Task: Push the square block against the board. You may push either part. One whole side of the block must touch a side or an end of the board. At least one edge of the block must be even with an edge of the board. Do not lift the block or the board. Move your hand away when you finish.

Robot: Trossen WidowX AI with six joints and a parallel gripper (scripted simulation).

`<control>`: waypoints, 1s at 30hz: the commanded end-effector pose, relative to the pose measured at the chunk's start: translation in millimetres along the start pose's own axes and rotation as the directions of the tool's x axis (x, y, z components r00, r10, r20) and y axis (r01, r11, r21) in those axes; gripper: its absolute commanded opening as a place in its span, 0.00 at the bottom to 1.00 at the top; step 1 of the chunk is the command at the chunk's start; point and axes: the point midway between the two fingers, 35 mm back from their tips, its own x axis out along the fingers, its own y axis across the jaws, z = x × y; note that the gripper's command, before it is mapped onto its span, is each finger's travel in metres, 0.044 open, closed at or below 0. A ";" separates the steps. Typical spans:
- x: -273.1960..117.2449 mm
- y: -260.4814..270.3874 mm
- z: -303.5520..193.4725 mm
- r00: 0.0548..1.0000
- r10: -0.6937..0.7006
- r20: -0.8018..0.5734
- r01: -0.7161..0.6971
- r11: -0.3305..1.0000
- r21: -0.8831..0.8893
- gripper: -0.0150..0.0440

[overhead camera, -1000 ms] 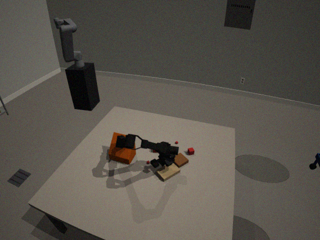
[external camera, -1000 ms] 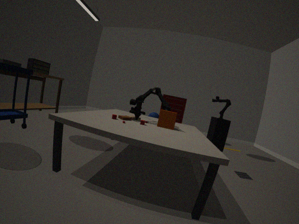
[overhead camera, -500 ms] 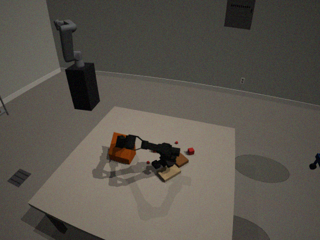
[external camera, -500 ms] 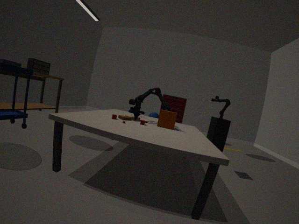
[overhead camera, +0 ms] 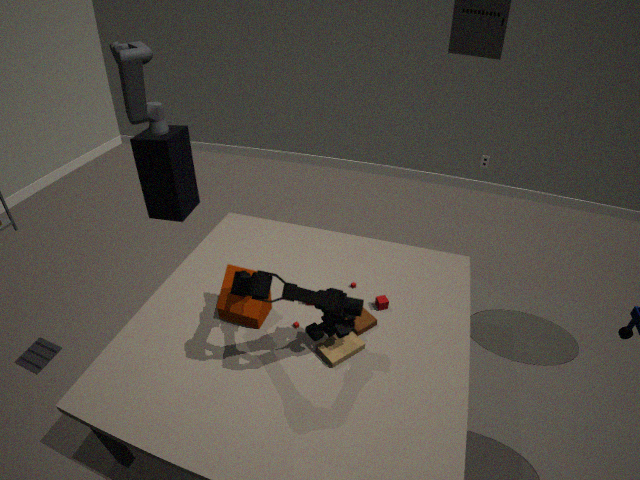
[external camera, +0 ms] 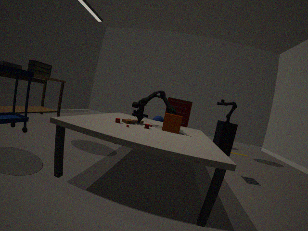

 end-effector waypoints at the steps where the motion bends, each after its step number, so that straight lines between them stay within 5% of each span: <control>1: -0.3 -0.4 8.8 1.000 0.000 0.007 0.000 1.000 0.004 0.25; 30: -0.4 -1.1 15.7 1.000 -0.001 0.007 0.001 1.000 0.005 0.25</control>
